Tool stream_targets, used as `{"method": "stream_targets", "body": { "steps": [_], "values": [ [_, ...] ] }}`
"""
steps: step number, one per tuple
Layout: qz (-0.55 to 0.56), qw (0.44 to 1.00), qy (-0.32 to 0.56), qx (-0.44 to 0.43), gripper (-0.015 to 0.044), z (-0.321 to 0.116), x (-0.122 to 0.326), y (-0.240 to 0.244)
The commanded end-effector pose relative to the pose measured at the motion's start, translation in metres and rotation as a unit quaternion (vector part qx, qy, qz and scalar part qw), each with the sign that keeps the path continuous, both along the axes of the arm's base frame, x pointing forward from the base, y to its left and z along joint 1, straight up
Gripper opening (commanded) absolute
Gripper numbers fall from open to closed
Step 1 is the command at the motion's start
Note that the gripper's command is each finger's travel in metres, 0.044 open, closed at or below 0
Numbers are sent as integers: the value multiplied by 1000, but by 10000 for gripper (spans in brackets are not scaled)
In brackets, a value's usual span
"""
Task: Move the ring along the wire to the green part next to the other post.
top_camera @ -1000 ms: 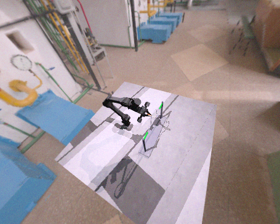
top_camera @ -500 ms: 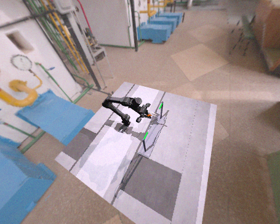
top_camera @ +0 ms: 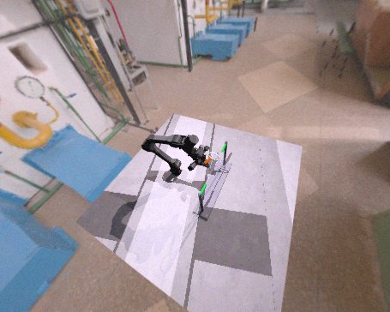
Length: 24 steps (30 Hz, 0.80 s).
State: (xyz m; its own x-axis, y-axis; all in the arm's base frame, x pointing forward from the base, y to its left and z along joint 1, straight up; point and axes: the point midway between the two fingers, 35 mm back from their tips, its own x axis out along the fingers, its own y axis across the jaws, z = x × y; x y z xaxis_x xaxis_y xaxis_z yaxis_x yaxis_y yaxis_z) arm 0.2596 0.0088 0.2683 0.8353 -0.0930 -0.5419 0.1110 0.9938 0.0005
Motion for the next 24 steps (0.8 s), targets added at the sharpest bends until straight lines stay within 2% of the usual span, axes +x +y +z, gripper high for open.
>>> {"method": "stream_targets", "body": {
  "steps": [1,24],
  "values": [
    [2,999,3,-36,-150,-3,0,-3],
    [-1,971,1,-238,-150,2,0,-26]
  ]
}}
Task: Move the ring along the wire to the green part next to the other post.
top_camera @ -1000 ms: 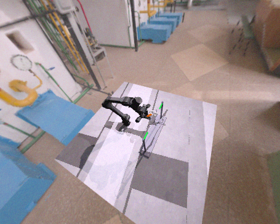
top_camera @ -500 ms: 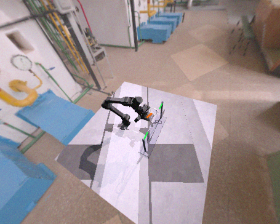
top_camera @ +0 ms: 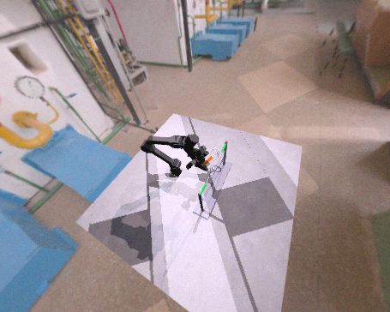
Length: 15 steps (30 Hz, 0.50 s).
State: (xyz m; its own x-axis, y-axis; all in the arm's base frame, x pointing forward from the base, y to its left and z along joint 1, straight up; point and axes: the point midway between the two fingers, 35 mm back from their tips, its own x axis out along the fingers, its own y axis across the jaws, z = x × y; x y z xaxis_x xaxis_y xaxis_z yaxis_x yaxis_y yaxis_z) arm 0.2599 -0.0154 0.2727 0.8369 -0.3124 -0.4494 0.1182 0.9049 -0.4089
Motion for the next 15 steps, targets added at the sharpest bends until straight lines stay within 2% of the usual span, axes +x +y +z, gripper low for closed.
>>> {"method": "stream_targets", "body": {
  "steps": [1,15],
  "values": [
    [1,999,4,-37,-150,-2,0,-3],
    [0,988,3,-155,-150,5,-1,-15]
  ]
}}
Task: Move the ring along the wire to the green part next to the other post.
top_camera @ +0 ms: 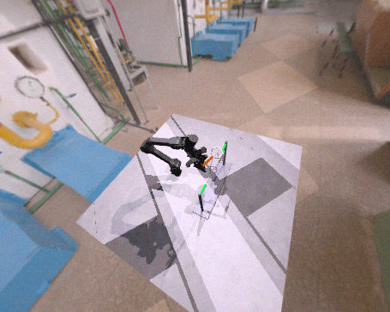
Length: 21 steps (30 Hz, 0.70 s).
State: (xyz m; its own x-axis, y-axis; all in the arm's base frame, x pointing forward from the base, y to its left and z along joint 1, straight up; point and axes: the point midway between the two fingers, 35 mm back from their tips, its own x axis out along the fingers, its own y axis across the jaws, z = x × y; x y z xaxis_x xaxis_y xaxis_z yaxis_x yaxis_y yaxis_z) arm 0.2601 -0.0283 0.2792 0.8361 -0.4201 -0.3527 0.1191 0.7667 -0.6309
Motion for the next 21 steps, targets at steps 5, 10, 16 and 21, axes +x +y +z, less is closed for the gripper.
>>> {"method": "stream_targets", "body": {
  "steps": [5,10,16,21],
  "values": [
    [0,998,3,-68,-150,2,-1,-6],
    [0,994,3,-112,-150,6,-1,-9],
    [-1,986,2,-165,-150,11,-1,-13],
    [-1,978,2,-209,-150,15,-1,-16]
  ]
}}
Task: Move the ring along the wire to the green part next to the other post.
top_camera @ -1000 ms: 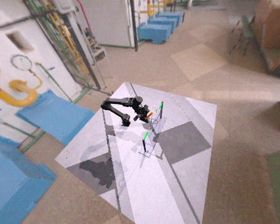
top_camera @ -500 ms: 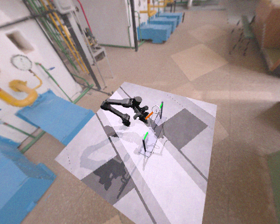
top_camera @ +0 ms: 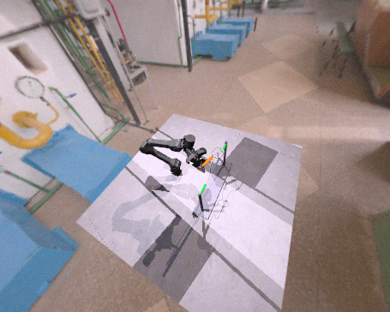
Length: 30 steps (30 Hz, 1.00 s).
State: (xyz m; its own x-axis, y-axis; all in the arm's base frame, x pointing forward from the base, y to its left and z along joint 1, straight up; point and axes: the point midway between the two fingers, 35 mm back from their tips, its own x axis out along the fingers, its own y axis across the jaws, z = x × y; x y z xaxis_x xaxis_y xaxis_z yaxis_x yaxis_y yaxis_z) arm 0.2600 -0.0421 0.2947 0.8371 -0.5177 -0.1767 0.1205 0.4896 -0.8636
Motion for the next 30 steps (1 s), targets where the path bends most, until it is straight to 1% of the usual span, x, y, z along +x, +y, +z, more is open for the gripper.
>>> {"method": "stream_targets", "body": {
  "steps": [1,18,30],
  "values": [
    [-2,999,3,-36,-150,0,-1,-3],
    [-4,984,3,-180,-150,15,-1,-9],
    [-4,971,3,-241,-150,20,-1,-10]
  ]
}}
